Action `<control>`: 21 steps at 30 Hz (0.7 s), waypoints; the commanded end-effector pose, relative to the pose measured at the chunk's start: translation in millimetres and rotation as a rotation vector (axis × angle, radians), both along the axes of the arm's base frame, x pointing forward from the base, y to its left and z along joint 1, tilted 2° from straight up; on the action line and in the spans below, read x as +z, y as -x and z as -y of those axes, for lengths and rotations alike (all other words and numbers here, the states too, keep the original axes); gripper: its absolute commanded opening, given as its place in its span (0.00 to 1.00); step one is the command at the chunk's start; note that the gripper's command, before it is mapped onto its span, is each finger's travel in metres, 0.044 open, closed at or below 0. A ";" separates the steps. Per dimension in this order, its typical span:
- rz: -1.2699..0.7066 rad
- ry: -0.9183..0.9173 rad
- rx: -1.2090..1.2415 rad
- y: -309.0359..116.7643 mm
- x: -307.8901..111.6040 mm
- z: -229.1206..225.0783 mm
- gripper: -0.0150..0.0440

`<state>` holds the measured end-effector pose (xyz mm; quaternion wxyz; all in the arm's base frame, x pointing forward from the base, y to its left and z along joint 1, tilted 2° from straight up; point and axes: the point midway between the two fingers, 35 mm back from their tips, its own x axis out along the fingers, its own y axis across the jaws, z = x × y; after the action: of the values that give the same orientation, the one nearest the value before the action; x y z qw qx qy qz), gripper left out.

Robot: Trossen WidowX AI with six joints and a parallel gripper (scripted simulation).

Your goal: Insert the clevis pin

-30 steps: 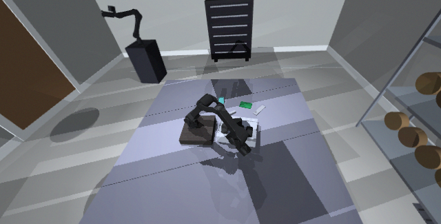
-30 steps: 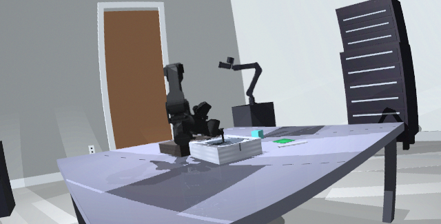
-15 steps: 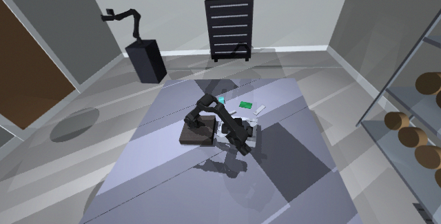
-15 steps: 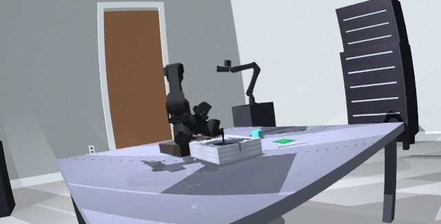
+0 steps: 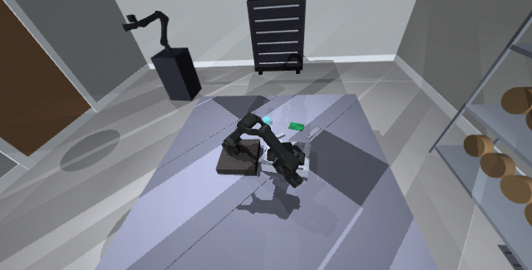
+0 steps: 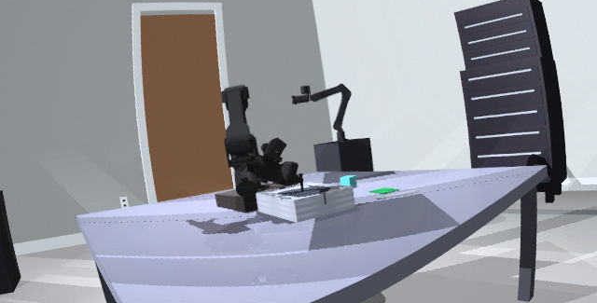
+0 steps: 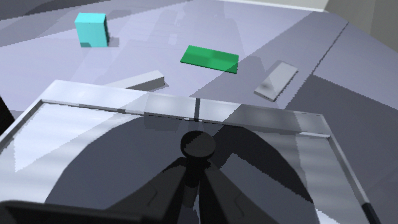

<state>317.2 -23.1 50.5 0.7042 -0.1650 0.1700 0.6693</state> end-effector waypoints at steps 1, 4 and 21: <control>-0.002 -0.001 0.000 0.5 -1.4 -0.6 0.25; -0.002 -0.001 0.000 0.4 -1.8 -0.6 0.25; 0.002 0.001 0.001 0.1 -0.7 -0.2 0.25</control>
<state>317.1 -22.9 49.8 0.7039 -0.1662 0.1697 0.6694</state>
